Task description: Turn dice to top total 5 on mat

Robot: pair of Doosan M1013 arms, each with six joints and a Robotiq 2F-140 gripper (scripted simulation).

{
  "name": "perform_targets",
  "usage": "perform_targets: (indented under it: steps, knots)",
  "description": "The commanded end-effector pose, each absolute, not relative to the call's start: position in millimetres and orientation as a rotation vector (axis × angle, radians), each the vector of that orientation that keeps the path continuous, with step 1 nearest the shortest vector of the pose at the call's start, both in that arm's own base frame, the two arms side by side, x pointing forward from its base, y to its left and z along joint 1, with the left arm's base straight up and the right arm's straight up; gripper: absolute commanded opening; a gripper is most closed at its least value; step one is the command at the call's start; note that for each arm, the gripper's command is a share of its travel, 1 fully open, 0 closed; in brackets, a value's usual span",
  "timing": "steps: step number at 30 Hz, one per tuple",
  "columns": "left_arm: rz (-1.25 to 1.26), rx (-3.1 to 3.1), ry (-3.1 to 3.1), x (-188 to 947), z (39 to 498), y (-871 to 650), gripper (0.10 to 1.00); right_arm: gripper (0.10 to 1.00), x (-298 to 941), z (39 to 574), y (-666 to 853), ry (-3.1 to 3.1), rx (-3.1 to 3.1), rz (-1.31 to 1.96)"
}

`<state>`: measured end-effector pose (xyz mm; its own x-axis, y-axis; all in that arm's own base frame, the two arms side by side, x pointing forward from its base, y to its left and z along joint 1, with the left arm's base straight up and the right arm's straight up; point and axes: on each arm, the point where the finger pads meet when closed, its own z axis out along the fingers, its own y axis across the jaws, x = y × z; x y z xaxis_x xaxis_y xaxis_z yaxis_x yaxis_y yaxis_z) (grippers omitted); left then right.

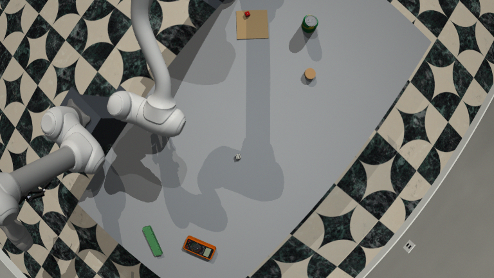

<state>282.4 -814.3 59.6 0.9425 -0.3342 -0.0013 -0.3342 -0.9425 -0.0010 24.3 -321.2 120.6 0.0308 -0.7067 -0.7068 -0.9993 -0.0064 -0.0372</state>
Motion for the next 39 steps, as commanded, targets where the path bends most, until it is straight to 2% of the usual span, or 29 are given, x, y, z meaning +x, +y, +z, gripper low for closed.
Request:
perform_targets:
  steps: [1,39]
  knots:
    - [0.0,-3.096,0.533,283,61,-815,0.291,1.0,24,121,-322,1.731,-1.769,0.694]
    - [0.0,-3.096,0.533,283,35,-815,0.291,1.0,24,121,-322,1.731,-1.769,0.694]
